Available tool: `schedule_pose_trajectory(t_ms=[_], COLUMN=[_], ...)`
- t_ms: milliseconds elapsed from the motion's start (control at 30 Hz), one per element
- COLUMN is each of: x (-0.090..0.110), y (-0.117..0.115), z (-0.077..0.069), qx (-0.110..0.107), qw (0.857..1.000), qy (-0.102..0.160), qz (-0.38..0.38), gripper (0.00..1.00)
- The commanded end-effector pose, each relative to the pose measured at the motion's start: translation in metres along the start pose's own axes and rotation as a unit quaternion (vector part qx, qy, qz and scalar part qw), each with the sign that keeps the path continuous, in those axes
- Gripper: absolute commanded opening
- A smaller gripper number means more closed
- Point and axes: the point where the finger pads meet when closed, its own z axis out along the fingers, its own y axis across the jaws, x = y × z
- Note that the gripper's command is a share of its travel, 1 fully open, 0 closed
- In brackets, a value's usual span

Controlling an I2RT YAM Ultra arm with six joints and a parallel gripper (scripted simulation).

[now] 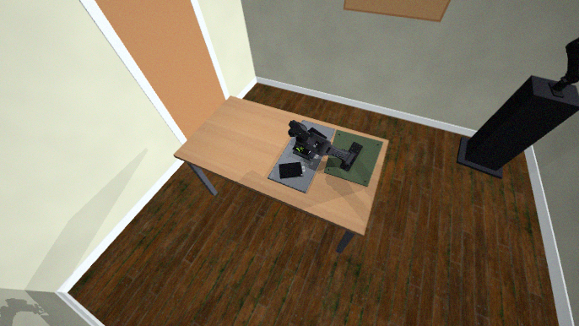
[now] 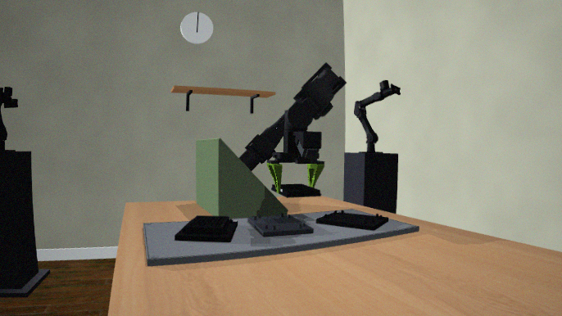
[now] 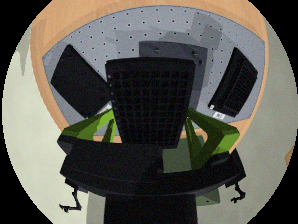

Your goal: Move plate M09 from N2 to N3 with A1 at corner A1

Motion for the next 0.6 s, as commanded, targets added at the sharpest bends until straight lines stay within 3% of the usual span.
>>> schedule_pose_trajectory(t_ms=[0,267,567], x=[-0.003,-0.002,-0.002], y=[-0.015,-0.043,-0.044], z=[-0.010,-0.010,-0.010], qx=[0.001,0.002,0.002], qw=[1.000,1.000,1.000], qy=[-0.014,-0.015,-0.015], qz=[-0.002,-0.002,-0.002], gripper=[0.00,0.00,0.00])
